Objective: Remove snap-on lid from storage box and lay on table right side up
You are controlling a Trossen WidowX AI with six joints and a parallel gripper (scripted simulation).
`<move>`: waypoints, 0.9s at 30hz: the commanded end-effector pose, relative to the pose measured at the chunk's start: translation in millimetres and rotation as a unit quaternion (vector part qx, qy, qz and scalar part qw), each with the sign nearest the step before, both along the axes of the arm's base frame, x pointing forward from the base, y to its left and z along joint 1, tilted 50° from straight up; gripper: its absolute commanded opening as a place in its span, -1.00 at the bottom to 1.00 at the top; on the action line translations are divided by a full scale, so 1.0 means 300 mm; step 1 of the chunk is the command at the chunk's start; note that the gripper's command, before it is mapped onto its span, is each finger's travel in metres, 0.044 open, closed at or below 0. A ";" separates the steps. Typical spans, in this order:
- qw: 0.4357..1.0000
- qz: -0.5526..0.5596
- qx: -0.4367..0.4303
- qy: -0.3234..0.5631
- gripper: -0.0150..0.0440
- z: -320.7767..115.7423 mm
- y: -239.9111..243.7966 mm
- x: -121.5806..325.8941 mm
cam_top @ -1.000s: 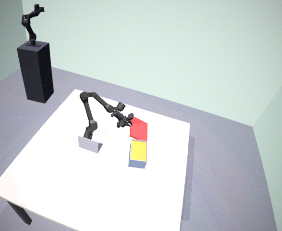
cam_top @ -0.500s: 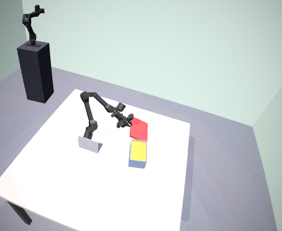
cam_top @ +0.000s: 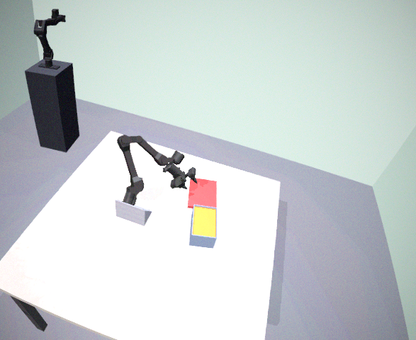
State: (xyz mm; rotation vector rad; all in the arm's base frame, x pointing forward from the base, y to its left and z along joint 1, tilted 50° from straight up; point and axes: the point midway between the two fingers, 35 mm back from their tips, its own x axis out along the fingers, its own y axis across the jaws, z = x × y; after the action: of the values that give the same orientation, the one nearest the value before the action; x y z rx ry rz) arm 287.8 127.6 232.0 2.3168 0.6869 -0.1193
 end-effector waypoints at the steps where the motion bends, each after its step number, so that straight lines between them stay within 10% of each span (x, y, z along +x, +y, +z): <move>1: 1.000 -0.001 0.001 -0.003 1.00 0.000 -0.001 -0.030; 27: 1.000 -0.001 0.002 -0.002 1.00 -0.032 0.008 -0.200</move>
State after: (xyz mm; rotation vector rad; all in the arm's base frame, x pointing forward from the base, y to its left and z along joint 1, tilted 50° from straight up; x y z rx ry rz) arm 235.4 130.6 223.0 2.3136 0.6871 -0.1172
